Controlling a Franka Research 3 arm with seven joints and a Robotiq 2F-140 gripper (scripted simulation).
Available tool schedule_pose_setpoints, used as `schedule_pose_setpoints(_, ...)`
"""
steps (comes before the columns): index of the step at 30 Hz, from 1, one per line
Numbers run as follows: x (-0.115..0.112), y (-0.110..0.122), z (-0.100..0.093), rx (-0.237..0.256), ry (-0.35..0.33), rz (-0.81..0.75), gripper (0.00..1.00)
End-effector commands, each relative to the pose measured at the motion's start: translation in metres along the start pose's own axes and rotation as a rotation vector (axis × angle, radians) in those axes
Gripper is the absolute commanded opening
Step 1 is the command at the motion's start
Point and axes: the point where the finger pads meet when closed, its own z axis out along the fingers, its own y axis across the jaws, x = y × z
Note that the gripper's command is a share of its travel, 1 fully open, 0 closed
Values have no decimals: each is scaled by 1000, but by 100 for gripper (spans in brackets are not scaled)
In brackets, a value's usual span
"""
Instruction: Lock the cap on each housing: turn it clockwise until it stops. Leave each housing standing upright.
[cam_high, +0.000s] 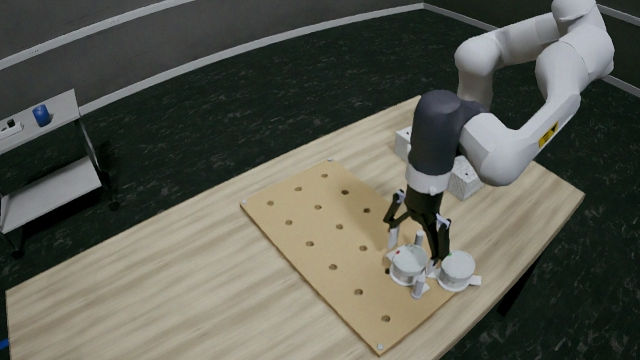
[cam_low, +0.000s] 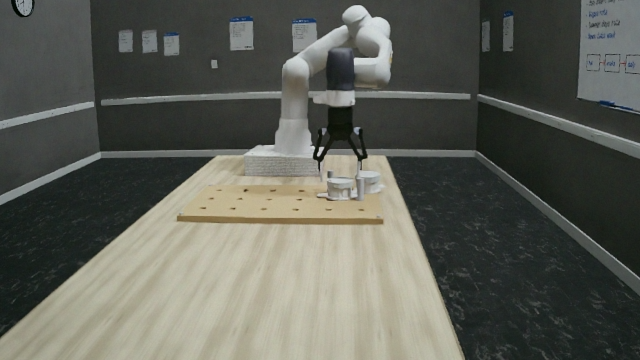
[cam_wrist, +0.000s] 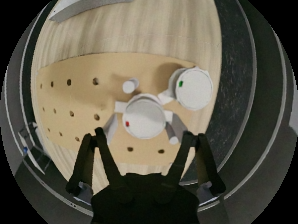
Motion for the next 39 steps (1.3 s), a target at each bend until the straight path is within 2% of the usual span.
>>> schedule_pose_setpoints(1,1,2,-3,-2,3,3,78)
schedule_pose_setpoints(12,1,2,-16,-2,3,3,78)
schedule_pose_setpoints(27,1,2,-46,-2,3,3,78)
schedule_pose_setpoints(39,1,2,-62,-2,3,3,78)
